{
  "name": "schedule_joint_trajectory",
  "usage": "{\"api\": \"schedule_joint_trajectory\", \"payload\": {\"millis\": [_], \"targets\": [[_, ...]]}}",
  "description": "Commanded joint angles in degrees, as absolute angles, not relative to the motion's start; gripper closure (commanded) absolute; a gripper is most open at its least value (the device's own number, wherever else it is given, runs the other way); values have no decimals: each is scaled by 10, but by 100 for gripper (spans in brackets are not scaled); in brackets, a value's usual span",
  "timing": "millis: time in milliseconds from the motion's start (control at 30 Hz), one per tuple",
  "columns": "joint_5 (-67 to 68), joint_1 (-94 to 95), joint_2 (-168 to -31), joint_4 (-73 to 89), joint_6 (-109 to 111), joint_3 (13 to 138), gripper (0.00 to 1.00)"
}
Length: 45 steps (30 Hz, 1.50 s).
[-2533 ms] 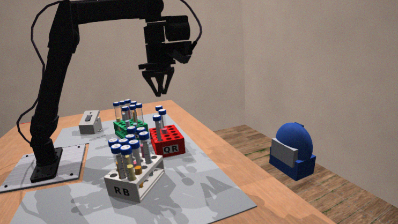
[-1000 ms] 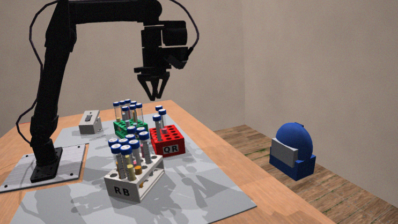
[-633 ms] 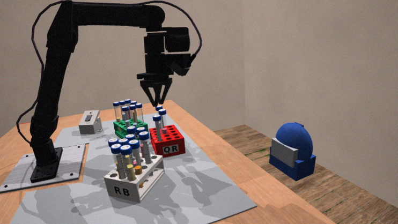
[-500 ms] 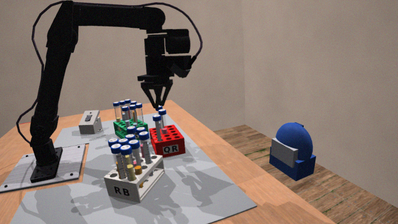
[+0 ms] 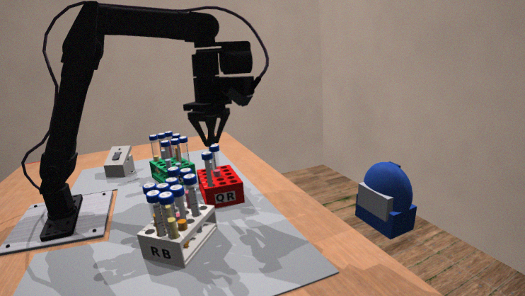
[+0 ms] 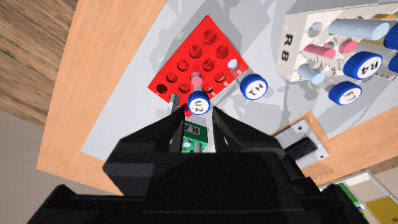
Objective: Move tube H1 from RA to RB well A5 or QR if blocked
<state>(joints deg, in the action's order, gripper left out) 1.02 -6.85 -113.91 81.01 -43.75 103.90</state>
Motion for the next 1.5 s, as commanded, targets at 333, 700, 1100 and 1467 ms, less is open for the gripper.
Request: {"api": "schedule_joint_trajectory", "payload": {"millis": [333,700,1100,1467], "targets": [[14,-66,-1120,787,-439,1029,70],[14,-63,-1119,779,-441,1009,70],[14,-61,-1118,773,-441,1016,100],[14,-61,-1118,772,-441,1015,100]]}}
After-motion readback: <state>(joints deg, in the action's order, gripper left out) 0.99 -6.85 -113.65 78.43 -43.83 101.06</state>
